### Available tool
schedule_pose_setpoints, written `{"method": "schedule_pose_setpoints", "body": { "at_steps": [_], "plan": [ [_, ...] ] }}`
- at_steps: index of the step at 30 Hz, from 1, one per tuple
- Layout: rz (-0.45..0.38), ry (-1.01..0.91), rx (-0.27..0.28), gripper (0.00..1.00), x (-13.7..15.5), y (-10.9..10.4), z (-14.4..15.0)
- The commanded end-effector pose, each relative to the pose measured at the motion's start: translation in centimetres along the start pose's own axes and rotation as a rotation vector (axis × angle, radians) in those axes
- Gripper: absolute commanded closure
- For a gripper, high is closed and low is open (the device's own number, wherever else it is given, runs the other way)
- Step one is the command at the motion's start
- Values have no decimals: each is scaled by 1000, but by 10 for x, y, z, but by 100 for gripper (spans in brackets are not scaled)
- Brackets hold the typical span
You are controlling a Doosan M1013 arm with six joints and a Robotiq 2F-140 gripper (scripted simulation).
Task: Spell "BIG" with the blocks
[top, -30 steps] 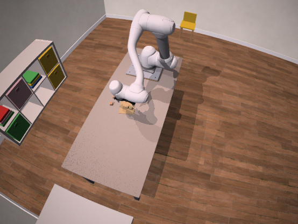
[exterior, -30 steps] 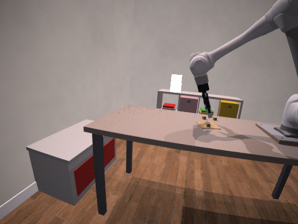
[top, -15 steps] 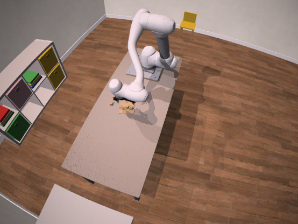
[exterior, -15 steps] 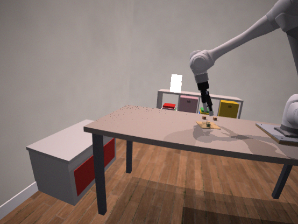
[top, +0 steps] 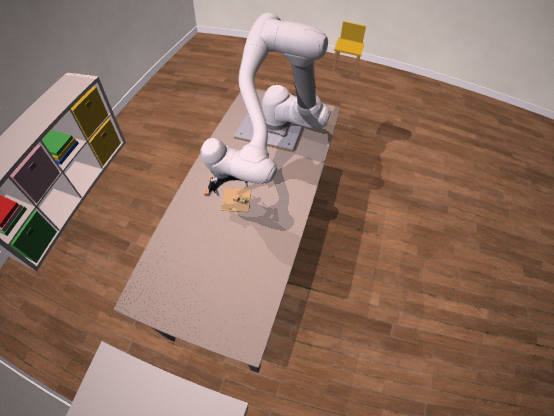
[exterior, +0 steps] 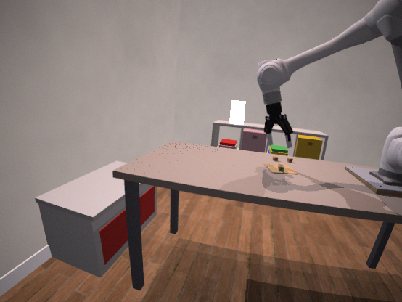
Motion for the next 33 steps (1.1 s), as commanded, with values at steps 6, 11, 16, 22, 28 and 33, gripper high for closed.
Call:
{"method": "schedule_pose_setpoints", "body": {
  "at_steps": [6,11,16,22,28,33],
  "plan": [
    [-21,-245,-16,0,-1,-19,-1],
    [-31,-458,-37,0,-2,-37,-1],
    [-37,-637,-57,0,-4,-51,0],
    [-40,-816,-79,0,-5,-66,0],
    [-38,-1030,-107,0,-7,-84,1],
    [-32,-1208,-132,0,-9,-98,3]
  ]
}}
Point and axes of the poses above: the point where the finger pads meet when closed, its own y axis out along the fingers, its own z axis across the jaws, x = y × z, the point moved 6 cm from there along -y, back along the fingers, and after that the axes turned 14 degrees about -y, right-handed, at the moved point
